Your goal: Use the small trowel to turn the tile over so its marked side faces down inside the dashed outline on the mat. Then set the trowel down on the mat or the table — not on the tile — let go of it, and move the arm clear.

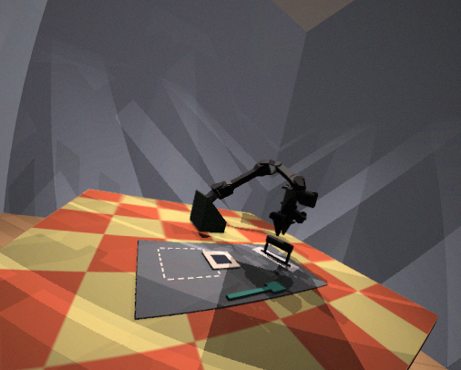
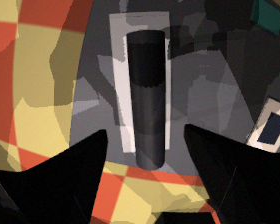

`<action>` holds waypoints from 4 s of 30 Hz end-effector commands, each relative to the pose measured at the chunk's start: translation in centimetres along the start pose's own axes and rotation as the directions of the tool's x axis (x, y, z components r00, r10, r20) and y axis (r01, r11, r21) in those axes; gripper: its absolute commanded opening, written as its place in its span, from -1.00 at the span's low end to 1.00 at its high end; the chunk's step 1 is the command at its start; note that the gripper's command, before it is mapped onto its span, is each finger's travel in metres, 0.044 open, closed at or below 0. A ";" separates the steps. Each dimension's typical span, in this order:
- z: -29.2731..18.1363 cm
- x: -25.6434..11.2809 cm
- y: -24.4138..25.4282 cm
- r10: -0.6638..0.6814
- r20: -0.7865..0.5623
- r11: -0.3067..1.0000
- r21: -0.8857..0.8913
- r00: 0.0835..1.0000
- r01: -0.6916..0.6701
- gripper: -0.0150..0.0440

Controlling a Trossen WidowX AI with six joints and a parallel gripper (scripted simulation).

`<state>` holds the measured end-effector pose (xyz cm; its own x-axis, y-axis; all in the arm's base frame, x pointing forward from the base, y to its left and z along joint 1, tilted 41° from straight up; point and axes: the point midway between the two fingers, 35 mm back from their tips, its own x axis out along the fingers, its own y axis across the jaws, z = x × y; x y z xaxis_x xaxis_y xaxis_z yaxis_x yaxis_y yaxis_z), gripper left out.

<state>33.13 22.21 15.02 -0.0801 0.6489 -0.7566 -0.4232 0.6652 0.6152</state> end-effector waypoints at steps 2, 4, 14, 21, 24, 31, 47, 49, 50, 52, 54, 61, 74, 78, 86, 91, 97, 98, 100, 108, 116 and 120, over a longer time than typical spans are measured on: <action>0.0 0.7 0.2 0.008 -0.001 1.000 -0.004 1.000 -0.008 0.42; 0.0 1.1 0.2 0.008 -0.001 1.000 -0.004 1.000 -0.008 0.42; 0.1 2.7 0.2 0.008 -0.002 1.000 -0.004 1.000 -0.008 0.42; 0.0 3.8 0.2 0.009 -0.001 1.000 -0.004 1.000 -0.009 0.42; 0.0 4.1 0.2 0.009 -0.001 1.000 -0.004 1.000 -0.009 0.42; 0.0 4.2 0.2 0.009 -0.001 1.000 -0.004 1.000 -0.009 0.29; 0.0 4.2 0.2 0.009 -0.001 1.000 -0.004 1.000 -0.009 -0.05; 0.0 4.2 0.2 0.009 -0.001 1.000 -0.004 1.000 -0.009 -0.05; 0.0 4.2 0.2 0.009 -0.001 1.000 -0.004 1.000 -0.009 -0.05; 0.0 4.2 0.2 0.009 -0.001 1.000 -0.004 1.000 -0.009 -0.05; 0.0 4.2 0.2 0.009 -0.001 1.000 0.016 1.000 -0.009 -0.05; 0.0 4.2 0.2 0.009 -0.001 0.976 0.220 1.000 -0.009 -0.05; 0.0 4.2 0.2 0.009 -0.001 0.825 0.565 1.000 -0.007 -0.05; 0.0 4.2 0.2 0.009 -0.001 0.754 0.657 1.000 -0.006 -0.05; 0.0 4.2 0.2 0.009 -0.001 0.581 0.814 1.000 -0.005 -0.05; 0.0 4.2 0.2 0.009 -0.001 0.457 0.889 1.000 -0.003 -0.05; 0.0 4.2 0.2 0.009 -0.001 0.365 0.931 1.000 -0.002 -0.05; 0.0 4.2 0.2 0.009 -0.001 0.365 0.931 1.000 -0.002 -0.05; 0.0 4.2 0.2 0.009 -0.001 0.365 0.931 1.000 -0.002 -0.05; 0.0 4.2 0.2 0.009 -0.001 0.365 0.931 1.000 -0.002 0.42; 0.0 4.2 0.2 0.009 -0.001 0.365 0.931 1.000 -0.002 0.42; 0.0 4.2 0.2 0.009 -0.001 0.365 0.931 1.000 -0.002 0.42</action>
<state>32.80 25.08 12.10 -0.0807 0.6551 -0.7512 0.6814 0.5864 0.4381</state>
